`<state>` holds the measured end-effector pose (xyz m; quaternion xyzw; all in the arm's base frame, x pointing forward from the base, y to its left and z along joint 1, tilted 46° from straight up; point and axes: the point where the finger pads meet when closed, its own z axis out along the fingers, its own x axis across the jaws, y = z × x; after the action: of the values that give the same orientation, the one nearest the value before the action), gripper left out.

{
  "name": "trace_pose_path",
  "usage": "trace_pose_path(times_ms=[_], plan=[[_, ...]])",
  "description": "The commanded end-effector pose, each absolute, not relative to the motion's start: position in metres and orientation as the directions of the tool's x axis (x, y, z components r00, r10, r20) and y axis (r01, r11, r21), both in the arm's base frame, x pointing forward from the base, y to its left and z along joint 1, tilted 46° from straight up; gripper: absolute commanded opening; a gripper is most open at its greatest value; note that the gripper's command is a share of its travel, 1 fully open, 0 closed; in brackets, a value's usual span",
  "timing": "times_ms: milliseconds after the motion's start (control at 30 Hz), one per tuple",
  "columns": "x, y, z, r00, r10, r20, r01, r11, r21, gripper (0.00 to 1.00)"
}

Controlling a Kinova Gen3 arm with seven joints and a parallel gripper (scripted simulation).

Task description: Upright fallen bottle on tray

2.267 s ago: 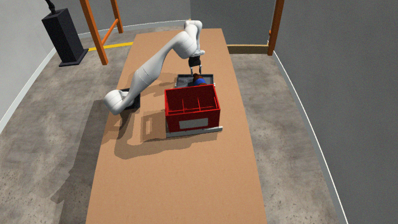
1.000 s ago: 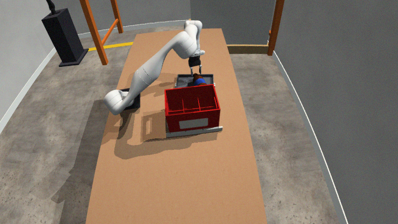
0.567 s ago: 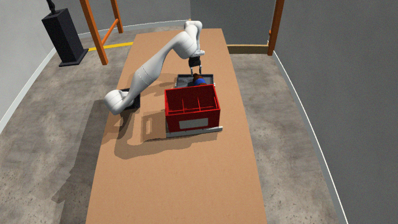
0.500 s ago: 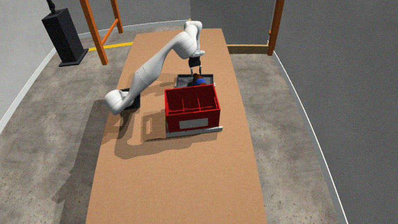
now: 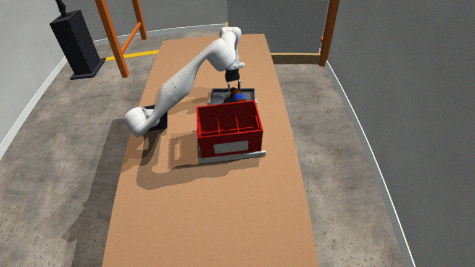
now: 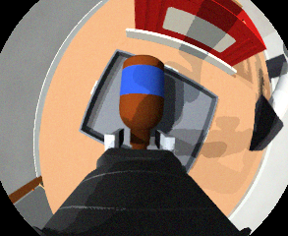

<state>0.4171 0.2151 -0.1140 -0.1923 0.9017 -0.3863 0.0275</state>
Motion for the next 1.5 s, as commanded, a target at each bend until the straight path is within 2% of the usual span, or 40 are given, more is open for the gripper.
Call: trace_pose_path(times_ms=[0, 1467], plan=[[0.417, 0.213, -0.116, -0.925, -0.367, 0.100, -0.326, 0.627, -0.707, 1.00], [0.421, 0.200, -0.129, -0.925, -0.367, 0.100, -0.326, 0.627, -0.707, 1.00]])
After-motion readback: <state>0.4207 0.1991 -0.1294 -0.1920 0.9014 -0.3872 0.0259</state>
